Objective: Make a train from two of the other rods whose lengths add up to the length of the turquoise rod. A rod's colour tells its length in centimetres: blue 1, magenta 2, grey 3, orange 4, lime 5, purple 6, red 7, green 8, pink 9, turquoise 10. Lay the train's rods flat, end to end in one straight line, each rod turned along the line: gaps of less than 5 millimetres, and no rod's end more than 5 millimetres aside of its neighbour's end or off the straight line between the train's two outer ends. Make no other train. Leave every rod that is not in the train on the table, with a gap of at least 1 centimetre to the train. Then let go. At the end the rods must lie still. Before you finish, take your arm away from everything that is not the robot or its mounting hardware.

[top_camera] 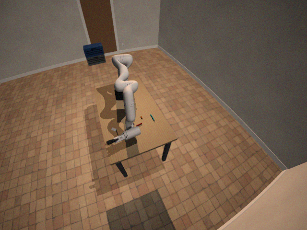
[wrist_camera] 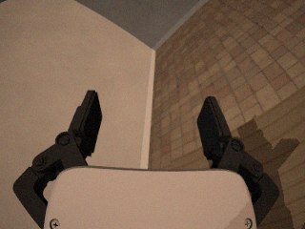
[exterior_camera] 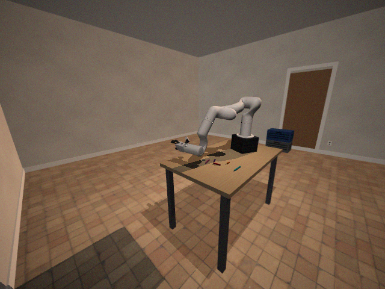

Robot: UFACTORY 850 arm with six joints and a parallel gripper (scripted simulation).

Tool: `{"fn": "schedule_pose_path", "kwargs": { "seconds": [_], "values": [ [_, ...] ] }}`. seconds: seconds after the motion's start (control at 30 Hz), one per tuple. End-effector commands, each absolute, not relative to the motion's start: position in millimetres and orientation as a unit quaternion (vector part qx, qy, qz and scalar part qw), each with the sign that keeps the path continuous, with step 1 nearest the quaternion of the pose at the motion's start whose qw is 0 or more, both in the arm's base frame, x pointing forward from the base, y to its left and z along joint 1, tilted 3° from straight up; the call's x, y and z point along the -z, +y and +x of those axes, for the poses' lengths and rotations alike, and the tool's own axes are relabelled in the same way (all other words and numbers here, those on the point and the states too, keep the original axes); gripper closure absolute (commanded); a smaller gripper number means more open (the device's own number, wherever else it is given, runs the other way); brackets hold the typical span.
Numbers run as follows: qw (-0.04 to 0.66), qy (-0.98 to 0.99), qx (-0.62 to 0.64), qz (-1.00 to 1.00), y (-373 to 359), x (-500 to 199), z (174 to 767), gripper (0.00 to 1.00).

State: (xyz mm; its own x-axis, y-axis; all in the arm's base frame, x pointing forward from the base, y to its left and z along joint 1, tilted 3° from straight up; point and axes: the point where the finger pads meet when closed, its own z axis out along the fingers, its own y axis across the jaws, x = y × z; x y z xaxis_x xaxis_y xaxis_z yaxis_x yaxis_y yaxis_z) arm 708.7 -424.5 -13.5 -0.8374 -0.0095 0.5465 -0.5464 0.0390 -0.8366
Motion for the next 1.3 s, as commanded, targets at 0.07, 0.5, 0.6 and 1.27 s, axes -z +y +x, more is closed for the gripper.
{"fn": "schedule_pose_path", "kwargs": {
  "seconds": [0.07, 0.5, 0.6, 1.27],
  "values": [
    [0.202, -0.692, -0.664, 0.2, -424.8, 11.9, 709.5, 0.0],
    [0.202, -0.692, -0.664, 0.2, -424.8, 11.9, 709.5, 0.0],
    [0.202, -0.692, -0.664, 0.2, -424.7, 11.9, 709.5, 0.0],
    [0.144, -0.744, -0.643, 0.113, -412.8, -1.5, 708.3, 0.0]
  ]
}}
